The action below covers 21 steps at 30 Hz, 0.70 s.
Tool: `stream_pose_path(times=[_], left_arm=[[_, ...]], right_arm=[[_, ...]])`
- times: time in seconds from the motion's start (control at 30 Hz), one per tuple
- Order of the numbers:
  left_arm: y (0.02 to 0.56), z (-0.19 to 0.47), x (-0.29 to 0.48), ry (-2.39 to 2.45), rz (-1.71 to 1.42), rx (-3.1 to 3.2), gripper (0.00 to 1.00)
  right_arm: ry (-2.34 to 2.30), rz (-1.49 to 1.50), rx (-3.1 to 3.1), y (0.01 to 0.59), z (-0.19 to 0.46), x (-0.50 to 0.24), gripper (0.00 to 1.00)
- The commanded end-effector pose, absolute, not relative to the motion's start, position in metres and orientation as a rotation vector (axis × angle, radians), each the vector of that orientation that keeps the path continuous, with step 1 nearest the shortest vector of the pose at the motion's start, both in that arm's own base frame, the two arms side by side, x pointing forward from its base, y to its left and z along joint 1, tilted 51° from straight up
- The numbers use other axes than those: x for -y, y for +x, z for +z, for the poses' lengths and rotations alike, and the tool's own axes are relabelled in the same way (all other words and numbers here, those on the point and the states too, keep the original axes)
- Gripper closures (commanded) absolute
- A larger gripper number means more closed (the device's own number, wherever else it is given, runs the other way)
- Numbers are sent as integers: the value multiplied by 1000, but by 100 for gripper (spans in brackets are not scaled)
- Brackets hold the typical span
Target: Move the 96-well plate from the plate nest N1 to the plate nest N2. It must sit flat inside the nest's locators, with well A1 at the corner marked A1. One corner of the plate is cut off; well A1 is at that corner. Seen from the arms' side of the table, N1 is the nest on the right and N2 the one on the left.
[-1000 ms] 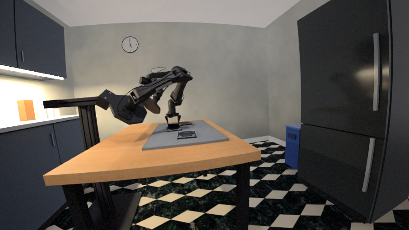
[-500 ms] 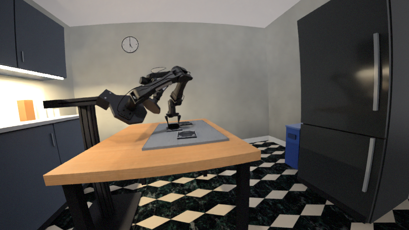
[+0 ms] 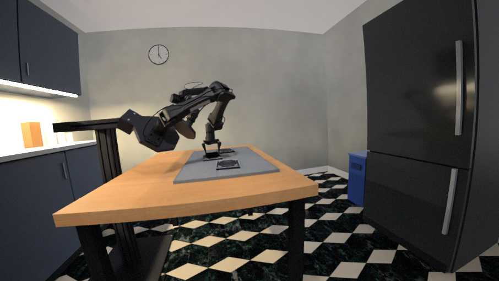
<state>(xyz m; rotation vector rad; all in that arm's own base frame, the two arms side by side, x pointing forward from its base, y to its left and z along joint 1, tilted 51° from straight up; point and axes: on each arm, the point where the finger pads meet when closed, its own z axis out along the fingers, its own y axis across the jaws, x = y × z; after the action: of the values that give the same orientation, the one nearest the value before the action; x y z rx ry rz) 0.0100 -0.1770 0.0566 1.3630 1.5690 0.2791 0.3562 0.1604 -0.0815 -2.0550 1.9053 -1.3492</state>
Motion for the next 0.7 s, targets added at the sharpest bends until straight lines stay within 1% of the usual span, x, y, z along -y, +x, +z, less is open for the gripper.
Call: stream_pose_path(times=[0.0,0.27,0.43,0.67], left_arm=[[0,61,185,1361,251,-1559,0],[0,61,185,1361,251,-1559,0],[0,61,185,1361,251,-1559,0],[0,61,185,1361,251,-1559,0]], right_arm=[[-2078,-1327,-1907,360,-99,-153,22],[-2088,-1327,-1936,358,-102,-148,22],[-2078,-1318,-1940,358,-80,-164,22],[-2078,-1318,-1939,358,-80,-164,22]])
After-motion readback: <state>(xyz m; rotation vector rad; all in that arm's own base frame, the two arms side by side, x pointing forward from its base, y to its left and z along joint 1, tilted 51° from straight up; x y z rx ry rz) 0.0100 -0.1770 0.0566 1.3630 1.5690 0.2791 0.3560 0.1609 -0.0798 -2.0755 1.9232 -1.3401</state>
